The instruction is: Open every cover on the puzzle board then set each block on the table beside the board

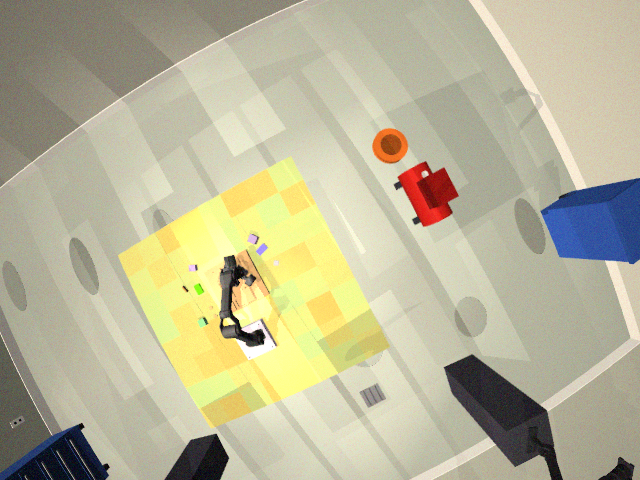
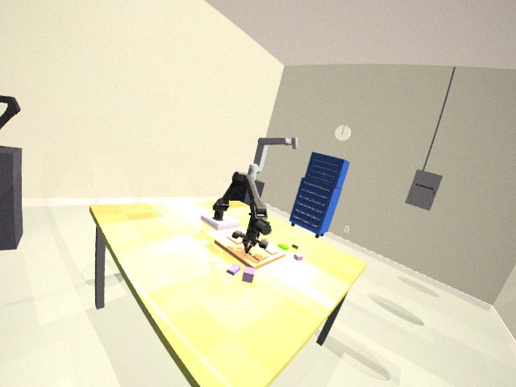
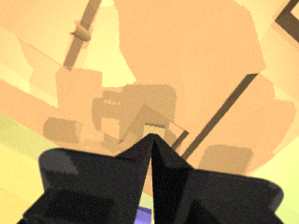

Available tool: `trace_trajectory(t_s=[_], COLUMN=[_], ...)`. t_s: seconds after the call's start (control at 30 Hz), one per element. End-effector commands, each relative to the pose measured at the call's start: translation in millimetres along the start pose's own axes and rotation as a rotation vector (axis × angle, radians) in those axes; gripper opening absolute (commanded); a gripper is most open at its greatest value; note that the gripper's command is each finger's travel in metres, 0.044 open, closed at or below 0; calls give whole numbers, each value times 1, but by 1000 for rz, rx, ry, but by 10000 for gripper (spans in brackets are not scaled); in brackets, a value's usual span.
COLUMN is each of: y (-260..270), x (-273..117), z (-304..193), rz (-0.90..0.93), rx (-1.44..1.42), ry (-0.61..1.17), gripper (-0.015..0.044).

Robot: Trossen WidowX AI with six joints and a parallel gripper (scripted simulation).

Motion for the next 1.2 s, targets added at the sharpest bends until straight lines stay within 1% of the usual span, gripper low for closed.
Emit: trace_trajectory(t_s=[0.0,0.2,0.23,0.27,0.37,0.4,0.53,0.67,0.8,1.17], y=[0,0,1,0,-1,-1,0,1,0,1], x=[-5,-12,-7,-10,-28,-34,-59,-63,-58,-30], z=[0,1,1,1,0,0,1,1,1,0], rz=[3,3,5,5,4,4,3,3,3,3], rx=[-3,-3,-1,-1,-2,-2,-3,-3,-3,-3], ry=[2,2,-5,-4,-2,-1,1,2,2,2], gripper=[0,0,26,53,131,144,144,144,144,144])
Point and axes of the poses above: the point midway between the two fingers, 35 mm back from their tips, its own x axis out along the fingers, its own y axis across the jaws, z = x × y, the point moved 9 cm from there along -x, back along the fingers, and after that the axes turned 2 degrees about -x, right-handed, at the moved point
